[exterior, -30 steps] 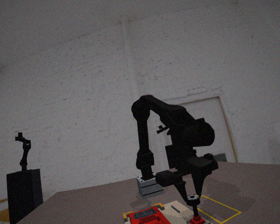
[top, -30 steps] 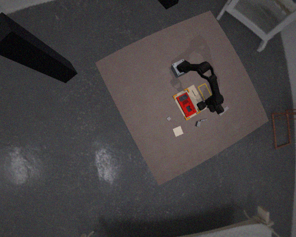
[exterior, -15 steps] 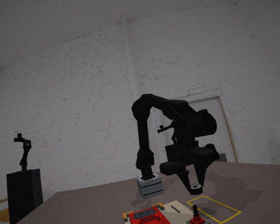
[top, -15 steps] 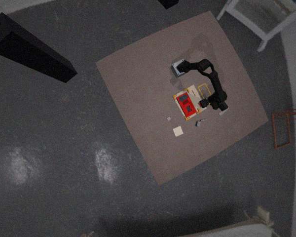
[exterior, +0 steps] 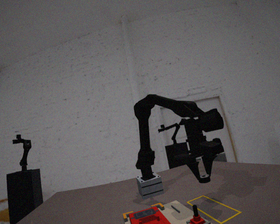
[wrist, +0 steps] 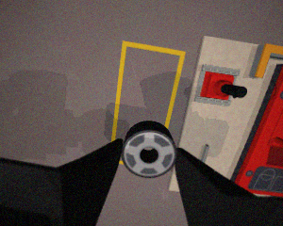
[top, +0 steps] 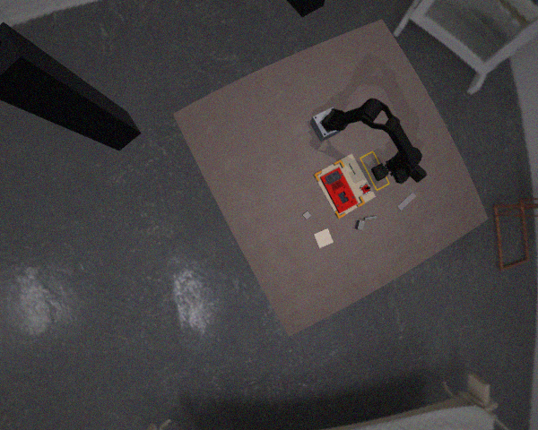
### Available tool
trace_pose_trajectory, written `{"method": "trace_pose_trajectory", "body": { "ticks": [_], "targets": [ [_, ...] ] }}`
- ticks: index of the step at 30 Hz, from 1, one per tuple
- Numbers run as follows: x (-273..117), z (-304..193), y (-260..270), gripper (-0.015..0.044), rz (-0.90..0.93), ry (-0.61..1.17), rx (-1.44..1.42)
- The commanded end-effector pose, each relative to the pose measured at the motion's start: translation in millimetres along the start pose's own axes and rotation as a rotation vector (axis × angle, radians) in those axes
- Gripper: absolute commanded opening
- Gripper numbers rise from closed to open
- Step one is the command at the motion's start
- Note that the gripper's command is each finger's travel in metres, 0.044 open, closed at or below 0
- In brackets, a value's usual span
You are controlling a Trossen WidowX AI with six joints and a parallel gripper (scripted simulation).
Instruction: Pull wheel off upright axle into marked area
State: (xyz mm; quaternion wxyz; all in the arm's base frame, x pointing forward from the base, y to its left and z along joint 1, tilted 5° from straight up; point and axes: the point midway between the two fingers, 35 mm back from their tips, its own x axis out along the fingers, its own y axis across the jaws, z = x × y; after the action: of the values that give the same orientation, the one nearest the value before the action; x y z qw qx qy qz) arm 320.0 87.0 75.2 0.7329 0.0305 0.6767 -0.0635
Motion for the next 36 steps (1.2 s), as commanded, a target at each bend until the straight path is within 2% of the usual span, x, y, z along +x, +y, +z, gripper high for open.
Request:
{"method": "trace_pose_trajectory", "body": {
  "ticks": [1, 13, 25, 34, 36],
  "targets": [
    [-2, -6, 6, 0.0000, -0.001, -0.009, 0.009],
    [25, -5, 7, 0.0000, -0.001, -0.009, 0.009],
    [98, -5, 6, 0.0000, -0.002, -0.008, 0.009],
    [102, -6, 6, 0.0000, -0.002, -0.008, 0.009],
    [99, -5, 6, 0.0053, 0.001, -0.009, 0.012]
  ]
}}
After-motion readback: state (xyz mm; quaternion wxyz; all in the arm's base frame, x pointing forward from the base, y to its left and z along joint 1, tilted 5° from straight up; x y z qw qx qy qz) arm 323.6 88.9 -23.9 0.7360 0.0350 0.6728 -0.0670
